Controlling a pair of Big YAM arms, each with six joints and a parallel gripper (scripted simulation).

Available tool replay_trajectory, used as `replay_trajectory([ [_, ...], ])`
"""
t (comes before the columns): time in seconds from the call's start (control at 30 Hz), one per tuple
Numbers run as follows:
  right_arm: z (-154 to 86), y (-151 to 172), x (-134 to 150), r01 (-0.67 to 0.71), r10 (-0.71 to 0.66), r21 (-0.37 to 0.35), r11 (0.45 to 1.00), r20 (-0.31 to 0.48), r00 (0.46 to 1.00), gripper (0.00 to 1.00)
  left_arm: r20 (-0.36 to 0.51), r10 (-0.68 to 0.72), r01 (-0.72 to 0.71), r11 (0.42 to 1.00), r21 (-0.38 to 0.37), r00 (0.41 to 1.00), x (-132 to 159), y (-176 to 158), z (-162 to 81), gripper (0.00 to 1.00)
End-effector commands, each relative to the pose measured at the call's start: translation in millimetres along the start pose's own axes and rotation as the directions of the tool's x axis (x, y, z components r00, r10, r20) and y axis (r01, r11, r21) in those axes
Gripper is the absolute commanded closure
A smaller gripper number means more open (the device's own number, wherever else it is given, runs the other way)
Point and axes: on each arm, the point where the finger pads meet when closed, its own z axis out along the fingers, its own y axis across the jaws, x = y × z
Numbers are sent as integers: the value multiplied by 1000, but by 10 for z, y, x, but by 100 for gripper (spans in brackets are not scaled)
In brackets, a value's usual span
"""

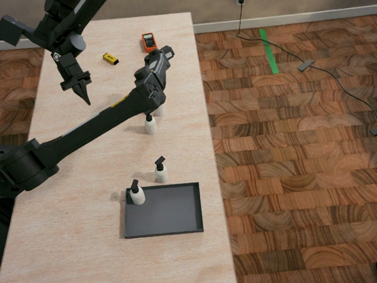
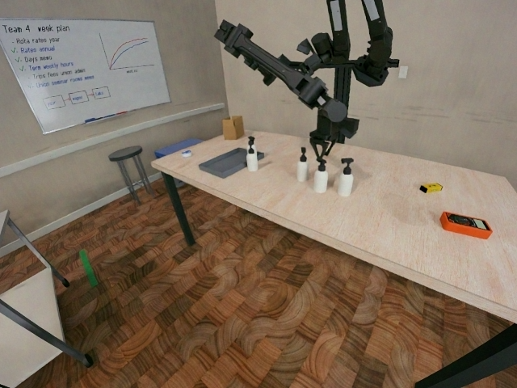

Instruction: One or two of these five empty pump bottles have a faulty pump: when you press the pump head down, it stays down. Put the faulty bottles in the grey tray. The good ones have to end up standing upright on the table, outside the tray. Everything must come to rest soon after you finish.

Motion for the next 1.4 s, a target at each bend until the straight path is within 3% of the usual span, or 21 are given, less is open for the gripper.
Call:
replay_trajectory([
  [0.0,-335,29,-220,9,-10,25,1000,31,999,49,23,-3,3,1000,-7,1000,-65,7,12,100],
  [0.1,-382,-11,-219,4,-5,27,1000,36,999,49,23,-3,3,1000,-7,1000,-65,7,12,100],
  [0.13,-436,-39,-181,2,-3,29,1000,36,999,38,23,-3,3,1000,-7,1000,-65,7,12,100],
  [0.17,-466,-37,-177,2,-3,29,1000,35,999,36,23,-3,3,1000,-7,1000,-65,7,12,100],
  [0.3,-691,37,-124,12,-13,25,1000,29,999,36,23,-3,3,1000,-7,1000,-65,7,12,100],
  [0.47,-450,-19,-190,-11,11,18,1000,25,1000,36,23,-3,3,1000,-7,1000,-65,7,12,100],
  [0.67,-416,14,-202,-8,7,15,1000,23,1000,36,23,-3,3,1000,-7,1000,-65,7,12,100],
  [0.7,-441,-24,-200,-30,30,18,999,26,999,47,23,-3,3,1000,-7,1000,-65,7,12,100],
  [0.77,-440,1,-167,-49,49,14,999,23,999,49,23,-3,3,1000,-7,1000,-65,7,12,100],
  [1.03,-503,-113,-98,-314,313,15,949,41,949,49,23,-3,3,1000,-7,1000,-65,7,12,100],
  [1.1,-503,-113,-98,-314,313,15,949,41,949,49,23,-3,3,1000,-7,1000,-65,7,12,100],
  [1.2,-475,-121,-96,-453,452,9,892,45,891,49,23,-3,3,1000,-7,1000,-65,7,12,100],
  [1.37,-433,-92,-52,-568,567,2,823,42,823,49,23,-3,3,1000,-7,1000,-65,7,12,100],
])
